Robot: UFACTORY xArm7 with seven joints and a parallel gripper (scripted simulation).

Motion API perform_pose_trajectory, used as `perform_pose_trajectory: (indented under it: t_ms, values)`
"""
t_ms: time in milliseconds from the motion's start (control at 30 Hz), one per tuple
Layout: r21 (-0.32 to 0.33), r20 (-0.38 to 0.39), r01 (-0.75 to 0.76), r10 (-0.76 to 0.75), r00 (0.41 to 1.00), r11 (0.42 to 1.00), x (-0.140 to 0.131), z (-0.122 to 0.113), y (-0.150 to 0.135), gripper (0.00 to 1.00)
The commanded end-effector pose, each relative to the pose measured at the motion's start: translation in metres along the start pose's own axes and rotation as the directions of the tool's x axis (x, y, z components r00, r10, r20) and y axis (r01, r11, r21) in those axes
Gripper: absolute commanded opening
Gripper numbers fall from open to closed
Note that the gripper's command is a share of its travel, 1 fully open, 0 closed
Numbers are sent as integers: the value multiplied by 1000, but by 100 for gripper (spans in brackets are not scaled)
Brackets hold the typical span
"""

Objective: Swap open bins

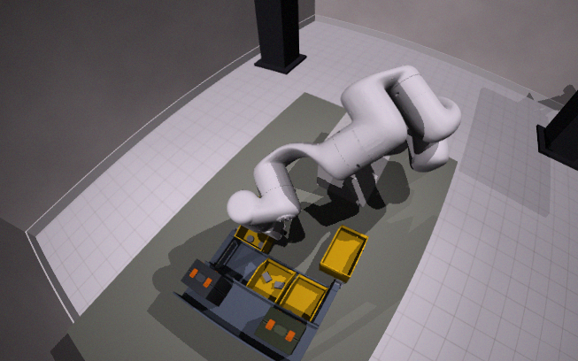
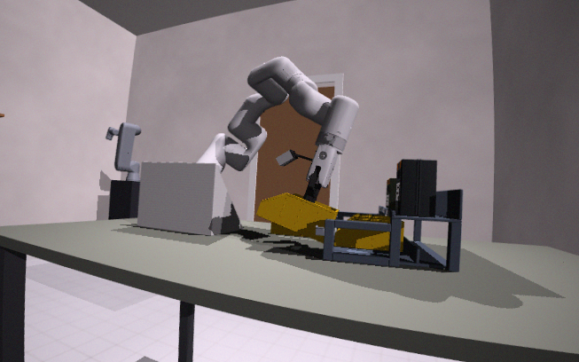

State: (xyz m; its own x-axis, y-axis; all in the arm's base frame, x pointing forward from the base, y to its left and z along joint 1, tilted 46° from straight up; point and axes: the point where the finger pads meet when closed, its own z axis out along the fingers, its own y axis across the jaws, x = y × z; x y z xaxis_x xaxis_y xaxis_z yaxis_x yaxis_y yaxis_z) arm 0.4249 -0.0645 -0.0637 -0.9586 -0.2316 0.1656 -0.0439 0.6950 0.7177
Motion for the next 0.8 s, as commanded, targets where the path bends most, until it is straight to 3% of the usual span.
perform_pose_trajectory:
  t_ms: [0, 767]
  values:
    - [3, 4, -1, 1, 1000, 1000, -4, -4, -1, 0]
    - [3, 4, -1, 1, 1000, 1000, -26, -10, -1, 0]
